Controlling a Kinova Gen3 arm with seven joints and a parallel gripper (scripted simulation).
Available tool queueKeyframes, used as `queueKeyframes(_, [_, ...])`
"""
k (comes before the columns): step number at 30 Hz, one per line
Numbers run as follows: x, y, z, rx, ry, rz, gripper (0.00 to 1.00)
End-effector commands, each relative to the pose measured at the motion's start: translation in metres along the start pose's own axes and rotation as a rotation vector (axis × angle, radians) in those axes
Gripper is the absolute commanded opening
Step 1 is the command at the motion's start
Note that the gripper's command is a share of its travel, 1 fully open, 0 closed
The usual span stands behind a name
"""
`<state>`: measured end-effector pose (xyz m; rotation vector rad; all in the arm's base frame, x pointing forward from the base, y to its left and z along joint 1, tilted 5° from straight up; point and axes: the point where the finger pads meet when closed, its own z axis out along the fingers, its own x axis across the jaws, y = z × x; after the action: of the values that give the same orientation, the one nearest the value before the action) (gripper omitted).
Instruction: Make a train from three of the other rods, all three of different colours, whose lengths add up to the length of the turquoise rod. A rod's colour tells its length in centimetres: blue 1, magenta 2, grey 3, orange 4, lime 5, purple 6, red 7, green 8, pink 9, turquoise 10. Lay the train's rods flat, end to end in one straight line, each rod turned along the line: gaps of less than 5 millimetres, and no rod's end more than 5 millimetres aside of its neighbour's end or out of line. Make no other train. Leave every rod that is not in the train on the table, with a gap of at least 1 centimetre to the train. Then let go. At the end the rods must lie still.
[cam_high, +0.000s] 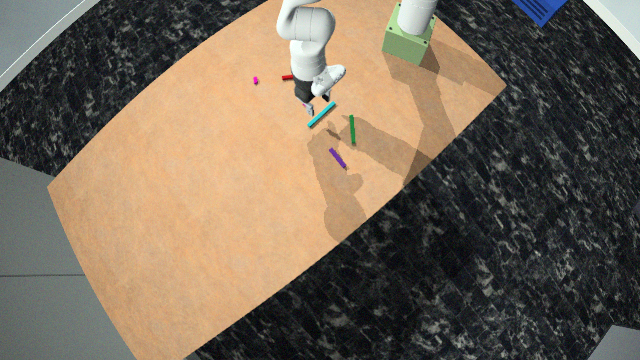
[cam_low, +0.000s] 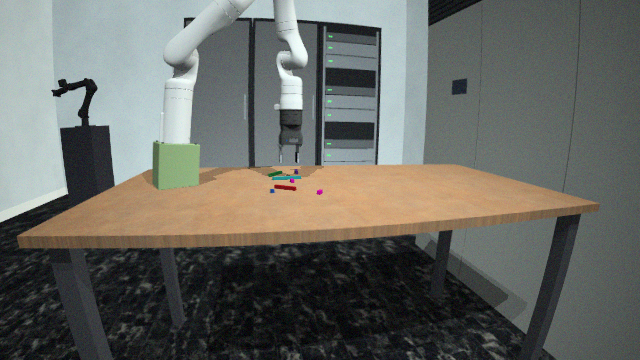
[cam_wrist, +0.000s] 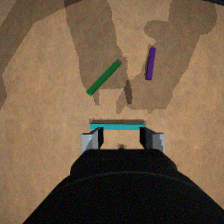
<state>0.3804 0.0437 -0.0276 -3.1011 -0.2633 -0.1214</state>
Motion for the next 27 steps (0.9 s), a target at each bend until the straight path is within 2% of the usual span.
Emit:
queueKeyframes(1, [-0.001, -0.016, -0.003, 0.005, 0.006, 0.031, 1.00])
queueKeyframes(13, [-0.004, -0.033, -0.005, 0.008, 0.007, 0.112, 1.00])
queueKeyframes(27, [-0.005, -0.036, -0.005, 0.009, 0.008, 0.127, 1.00])
